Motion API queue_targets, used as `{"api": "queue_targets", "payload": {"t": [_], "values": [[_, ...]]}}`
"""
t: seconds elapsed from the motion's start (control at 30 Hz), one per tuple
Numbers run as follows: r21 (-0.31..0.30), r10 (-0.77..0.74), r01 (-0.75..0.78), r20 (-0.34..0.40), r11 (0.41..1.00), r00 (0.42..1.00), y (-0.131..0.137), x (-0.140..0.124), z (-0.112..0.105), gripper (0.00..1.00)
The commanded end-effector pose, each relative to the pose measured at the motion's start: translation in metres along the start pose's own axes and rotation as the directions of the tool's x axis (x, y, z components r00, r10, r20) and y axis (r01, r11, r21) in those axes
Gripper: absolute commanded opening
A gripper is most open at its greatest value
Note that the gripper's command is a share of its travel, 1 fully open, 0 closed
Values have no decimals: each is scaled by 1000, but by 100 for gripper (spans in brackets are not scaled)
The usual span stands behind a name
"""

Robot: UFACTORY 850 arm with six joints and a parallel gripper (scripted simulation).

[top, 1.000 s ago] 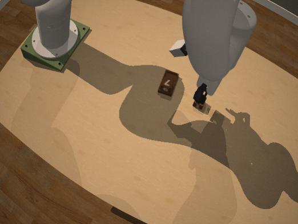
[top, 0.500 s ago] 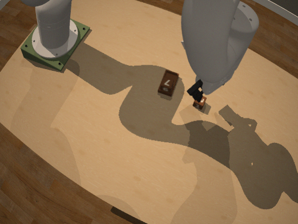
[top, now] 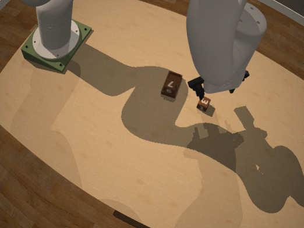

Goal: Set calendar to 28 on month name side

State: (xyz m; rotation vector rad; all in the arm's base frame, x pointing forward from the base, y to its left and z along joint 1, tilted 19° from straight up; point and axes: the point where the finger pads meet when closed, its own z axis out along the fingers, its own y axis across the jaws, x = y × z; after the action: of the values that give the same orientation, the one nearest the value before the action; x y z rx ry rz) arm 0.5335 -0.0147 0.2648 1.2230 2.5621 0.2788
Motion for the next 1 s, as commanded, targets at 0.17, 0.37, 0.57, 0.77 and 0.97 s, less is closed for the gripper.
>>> {"api": "queue_targets", "payload": {"t": [0.17, 0.37, 0.57, 0.77, 0.97], "values": [[23, 291, -292, 28, 956, 956, 5, -4, -1, 100], [19, 432, -433, 31, 901, 901, 7, -5, -2, 100], [14, 550, -551, 33, 835, 834, 9, -7, -2, 100], [9, 673, -674, 35, 739, 739, 11, -9, -2, 100], [4, 759, -759, 36, 651, 650, 13, -10, -2, 100]]}}
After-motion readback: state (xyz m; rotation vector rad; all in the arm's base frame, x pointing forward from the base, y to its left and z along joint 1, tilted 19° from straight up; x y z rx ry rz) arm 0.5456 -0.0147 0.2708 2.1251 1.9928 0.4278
